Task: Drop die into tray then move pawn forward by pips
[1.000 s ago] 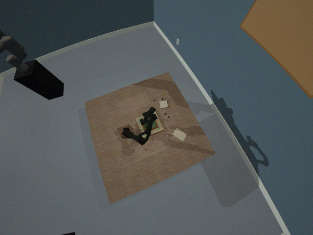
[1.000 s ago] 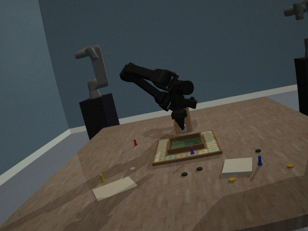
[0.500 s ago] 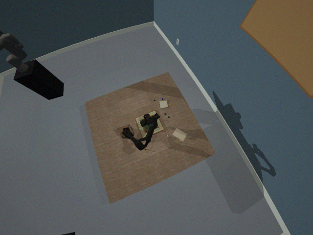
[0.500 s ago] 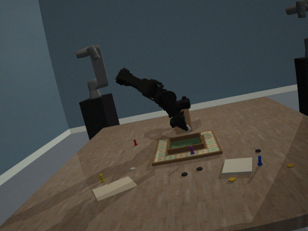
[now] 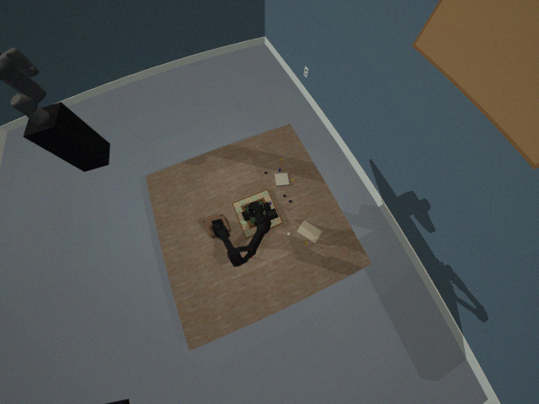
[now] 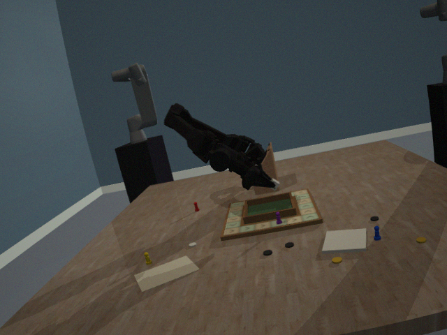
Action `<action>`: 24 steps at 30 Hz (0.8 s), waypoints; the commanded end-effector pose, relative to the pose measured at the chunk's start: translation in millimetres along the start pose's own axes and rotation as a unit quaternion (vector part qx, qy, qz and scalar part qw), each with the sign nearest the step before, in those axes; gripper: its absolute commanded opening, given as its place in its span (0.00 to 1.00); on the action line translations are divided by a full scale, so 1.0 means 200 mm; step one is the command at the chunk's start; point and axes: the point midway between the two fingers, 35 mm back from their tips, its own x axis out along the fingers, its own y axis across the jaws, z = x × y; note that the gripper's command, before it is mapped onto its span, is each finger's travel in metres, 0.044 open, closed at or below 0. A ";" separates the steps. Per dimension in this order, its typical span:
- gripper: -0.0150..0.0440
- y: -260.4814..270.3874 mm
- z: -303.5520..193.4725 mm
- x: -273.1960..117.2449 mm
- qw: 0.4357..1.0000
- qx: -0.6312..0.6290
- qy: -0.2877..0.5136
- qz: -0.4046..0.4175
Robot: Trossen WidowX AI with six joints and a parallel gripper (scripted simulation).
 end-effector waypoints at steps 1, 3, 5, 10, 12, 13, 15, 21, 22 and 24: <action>0.25 -0.01 0.01 -0.04 1.000 -0.007 -0.016 -0.006; 0.25 -0.03 0.02 -0.15 1.000 -0.007 -0.016 -0.006; 0.25 -0.05 0.02 -0.22 1.000 -0.007 -0.016 -0.006; 0.25 -0.03 0.02 -0.21 1.000 -0.007 -0.016 -0.006; 0.25 -0.03 0.02 -0.21 1.000 -0.007 -0.016 -0.006; 0.25 -0.03 0.02 -0.21 1.000 -0.007 -0.016 -0.006; 0.25 -0.04 0.02 -0.21 1.000 -0.007 -0.016 -0.006; 0.25 -0.04 0.02 -0.21 1.000 -0.007 -0.016 -0.006; 0.25 -0.03 0.01 -0.21 1.000 -0.004 -0.014 -0.005; 0.25 -0.03 0.01 -0.21 1.000 -0.004 -0.014 -0.005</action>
